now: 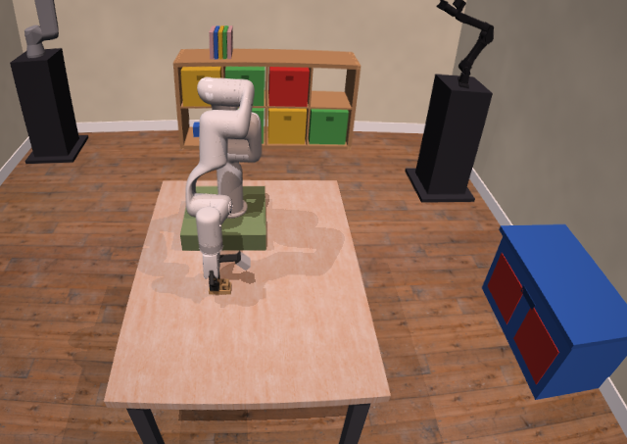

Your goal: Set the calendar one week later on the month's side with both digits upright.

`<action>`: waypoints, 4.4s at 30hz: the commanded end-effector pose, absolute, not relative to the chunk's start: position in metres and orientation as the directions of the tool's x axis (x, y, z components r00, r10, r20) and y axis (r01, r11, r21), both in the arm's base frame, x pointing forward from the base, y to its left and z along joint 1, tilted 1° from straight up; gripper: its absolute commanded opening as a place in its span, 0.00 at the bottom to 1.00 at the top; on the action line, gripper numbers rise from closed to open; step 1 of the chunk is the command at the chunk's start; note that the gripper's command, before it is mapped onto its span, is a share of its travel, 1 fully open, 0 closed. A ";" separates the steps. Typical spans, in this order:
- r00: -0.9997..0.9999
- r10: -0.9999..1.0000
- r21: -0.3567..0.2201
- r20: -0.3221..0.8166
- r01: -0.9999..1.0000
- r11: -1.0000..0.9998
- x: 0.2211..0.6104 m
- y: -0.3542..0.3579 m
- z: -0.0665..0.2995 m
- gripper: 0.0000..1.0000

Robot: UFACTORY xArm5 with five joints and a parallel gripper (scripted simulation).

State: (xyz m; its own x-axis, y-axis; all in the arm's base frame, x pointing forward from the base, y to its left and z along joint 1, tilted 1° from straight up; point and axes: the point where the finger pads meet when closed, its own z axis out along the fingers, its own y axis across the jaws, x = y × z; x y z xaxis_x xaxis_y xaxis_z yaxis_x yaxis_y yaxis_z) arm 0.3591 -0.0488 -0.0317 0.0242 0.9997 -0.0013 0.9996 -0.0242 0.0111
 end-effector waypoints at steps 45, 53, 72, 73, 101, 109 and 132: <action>0.024 1.000 0.014 -0.002 1.000 -0.024 0.359 -0.049 0.058 1.00; 0.024 1.000 0.014 -0.002 1.000 -0.024 0.359 -0.049 0.058 1.00; 0.024 1.000 0.014 -0.002 1.000 -0.024 0.359 -0.049 0.092 1.00; 0.024 1.000 0.014 -0.002 1.000 -0.024 0.358 -0.049 0.097 1.00; 0.024 1.000 0.014 -0.002 1.000 -0.024 0.358 -0.049 0.127 1.00; 0.024 1.000 0.014 -0.002 1.000 -0.024 0.358 -0.049 0.127 1.00; 0.024 1.000 0.014 -0.002 1.000 -0.024 0.358 -0.049 0.127 1.00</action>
